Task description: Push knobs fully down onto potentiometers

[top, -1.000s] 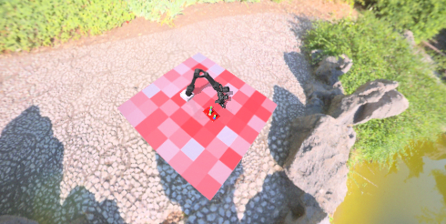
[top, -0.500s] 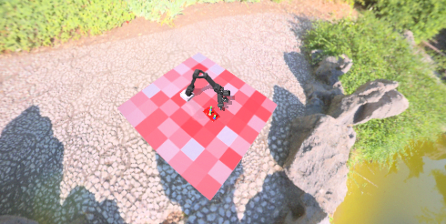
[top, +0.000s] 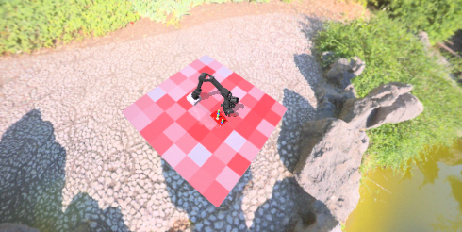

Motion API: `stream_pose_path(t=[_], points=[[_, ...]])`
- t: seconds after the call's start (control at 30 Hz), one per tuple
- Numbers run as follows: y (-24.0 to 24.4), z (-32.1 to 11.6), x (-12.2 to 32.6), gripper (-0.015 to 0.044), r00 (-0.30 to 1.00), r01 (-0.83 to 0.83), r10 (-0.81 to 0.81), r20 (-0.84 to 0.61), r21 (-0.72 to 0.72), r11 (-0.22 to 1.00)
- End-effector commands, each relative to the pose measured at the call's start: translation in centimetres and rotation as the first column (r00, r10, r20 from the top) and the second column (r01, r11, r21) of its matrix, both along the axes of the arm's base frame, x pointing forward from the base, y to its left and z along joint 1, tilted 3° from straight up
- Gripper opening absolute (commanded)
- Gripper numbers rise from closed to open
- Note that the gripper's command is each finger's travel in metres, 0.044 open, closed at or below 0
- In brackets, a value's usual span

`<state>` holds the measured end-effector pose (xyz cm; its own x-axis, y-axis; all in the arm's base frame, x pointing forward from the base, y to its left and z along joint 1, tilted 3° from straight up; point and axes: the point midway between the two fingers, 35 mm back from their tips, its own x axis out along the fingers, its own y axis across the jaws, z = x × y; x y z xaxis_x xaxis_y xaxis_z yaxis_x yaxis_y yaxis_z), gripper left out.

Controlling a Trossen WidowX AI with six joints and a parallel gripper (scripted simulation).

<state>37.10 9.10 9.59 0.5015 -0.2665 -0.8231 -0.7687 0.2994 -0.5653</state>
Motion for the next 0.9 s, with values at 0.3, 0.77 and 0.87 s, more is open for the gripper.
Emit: stream_pose_path(t=[0.3,0.77,0.87], points=[[-2.9,1.2,-1.0,0.0,0.904,-0.352,0.325,-0.279,-0.05,0.935],[-5.6,3.2,-3.0,0.0,0.622,-0.686,0.633,-0.46,0.071,0.725],[-6.1,3.7,-3.5,0.0,0.546,-0.742,0.69,-0.475,0.11,0.662]])
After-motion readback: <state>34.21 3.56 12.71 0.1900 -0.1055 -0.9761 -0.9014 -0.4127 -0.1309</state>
